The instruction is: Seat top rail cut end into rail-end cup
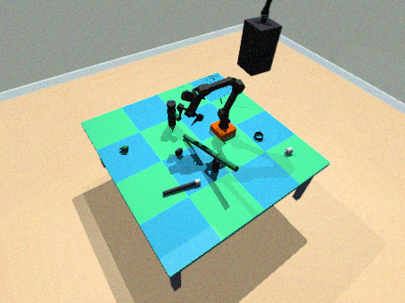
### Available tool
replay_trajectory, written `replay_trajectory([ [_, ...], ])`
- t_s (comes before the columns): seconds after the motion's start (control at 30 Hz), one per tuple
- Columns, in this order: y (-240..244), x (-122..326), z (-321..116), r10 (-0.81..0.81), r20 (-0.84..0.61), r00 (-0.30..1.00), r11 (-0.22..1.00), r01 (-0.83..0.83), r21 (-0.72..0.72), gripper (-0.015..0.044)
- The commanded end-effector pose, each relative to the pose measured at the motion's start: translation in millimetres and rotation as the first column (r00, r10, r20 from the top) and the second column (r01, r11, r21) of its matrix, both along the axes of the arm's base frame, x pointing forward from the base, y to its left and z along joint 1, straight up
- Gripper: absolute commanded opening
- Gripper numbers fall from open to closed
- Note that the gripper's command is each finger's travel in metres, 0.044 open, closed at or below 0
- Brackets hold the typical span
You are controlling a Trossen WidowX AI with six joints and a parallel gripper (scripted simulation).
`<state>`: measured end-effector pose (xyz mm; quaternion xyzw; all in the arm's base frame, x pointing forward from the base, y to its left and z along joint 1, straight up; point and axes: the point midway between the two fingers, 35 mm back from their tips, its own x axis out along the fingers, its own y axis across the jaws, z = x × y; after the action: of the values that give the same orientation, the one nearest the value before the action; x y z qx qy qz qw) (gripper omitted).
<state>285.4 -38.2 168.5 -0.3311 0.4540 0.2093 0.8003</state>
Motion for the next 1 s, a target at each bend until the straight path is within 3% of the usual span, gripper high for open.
replay_trajectory([
  [0.0, 43.0, -24.4, 39.1, -0.534, -0.082, 0.841, 0.794, 0.533, 0.293, 0.044],
  [0.13, 47.1, -28.0, 42.9, -0.613, -0.116, 0.782, 0.714, 0.611, 0.341, 0.044],
  [0.8, 47.2, -28.1, 42.9, -0.614, -0.116, 0.781, 0.714, 0.612, 0.342, 0.044],
  [0.97, 53.5, -24.6, 32.0, -0.72, -0.242, 0.651, 0.556, 0.749, 0.36, 0.044],
])
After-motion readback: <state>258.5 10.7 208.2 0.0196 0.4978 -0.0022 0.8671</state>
